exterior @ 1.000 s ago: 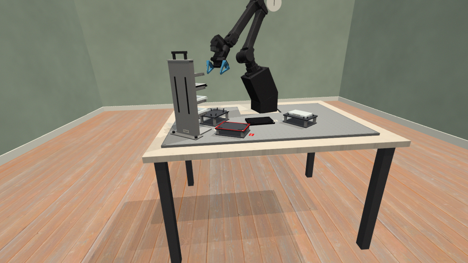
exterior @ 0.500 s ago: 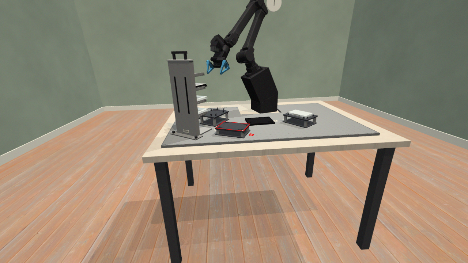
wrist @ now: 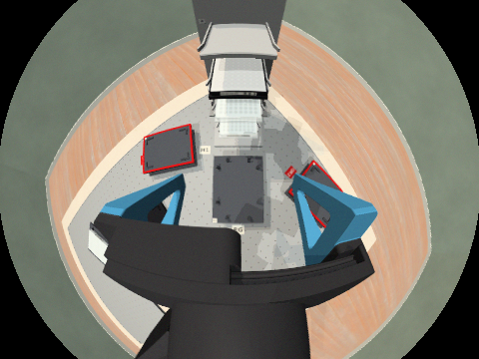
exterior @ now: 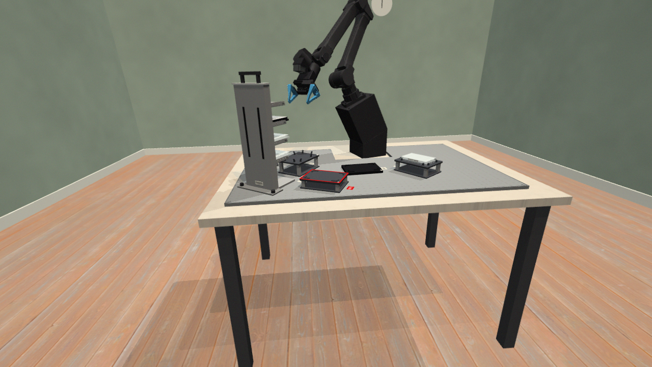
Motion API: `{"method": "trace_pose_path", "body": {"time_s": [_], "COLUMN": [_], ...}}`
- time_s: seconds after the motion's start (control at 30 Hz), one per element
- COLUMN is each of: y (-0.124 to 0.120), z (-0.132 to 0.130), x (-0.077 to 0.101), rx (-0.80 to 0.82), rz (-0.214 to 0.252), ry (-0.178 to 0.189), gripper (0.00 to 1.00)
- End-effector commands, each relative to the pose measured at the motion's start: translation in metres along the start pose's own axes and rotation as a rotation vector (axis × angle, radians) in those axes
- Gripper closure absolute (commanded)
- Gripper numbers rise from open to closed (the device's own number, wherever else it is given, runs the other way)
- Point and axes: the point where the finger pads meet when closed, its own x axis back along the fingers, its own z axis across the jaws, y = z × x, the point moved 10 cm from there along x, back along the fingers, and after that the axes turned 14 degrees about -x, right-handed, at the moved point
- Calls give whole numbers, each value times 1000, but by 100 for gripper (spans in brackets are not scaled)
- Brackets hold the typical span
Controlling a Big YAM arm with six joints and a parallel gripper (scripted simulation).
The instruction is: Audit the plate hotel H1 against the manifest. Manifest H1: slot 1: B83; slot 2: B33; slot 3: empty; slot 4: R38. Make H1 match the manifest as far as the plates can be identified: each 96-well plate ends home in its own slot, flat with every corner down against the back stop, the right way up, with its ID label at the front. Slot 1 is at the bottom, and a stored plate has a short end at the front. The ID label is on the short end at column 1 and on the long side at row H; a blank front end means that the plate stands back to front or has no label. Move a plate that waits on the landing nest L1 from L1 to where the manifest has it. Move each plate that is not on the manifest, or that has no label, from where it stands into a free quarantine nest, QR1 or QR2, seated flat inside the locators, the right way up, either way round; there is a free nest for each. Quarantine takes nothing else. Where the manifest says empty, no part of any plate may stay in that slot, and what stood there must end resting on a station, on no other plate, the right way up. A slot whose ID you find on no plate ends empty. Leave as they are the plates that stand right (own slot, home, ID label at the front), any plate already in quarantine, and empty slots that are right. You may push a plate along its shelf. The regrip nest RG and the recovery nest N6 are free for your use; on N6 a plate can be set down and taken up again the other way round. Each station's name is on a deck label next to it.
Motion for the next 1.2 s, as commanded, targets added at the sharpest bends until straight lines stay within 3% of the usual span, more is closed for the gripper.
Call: {"method": "trace_pose_path", "body": {"time_s": [0.0,0.1,0.57,0.63,0.67,0.7,0.83,0.9,1.0,1.17], "y": [11,11,-31,-31,-7,-3,-3,-14,1,4], "z": [0,0,-10,-10,-8,-8,-6,-4,-5,-4], "x": [2,2,-33,-33,-38,-37,-43,-43,-48,-52], "rx": [-9,-9,7,7,21,18,1,-5,-2,-3], "rz": [-16,-16,-12,-12,-55,-71,-54,-29,-54,-54], "ry": [1,1,-7,-7,3,1,4,6,4,4], "gripper": [0,0,0,0,0,0,0,0,0,0]}}
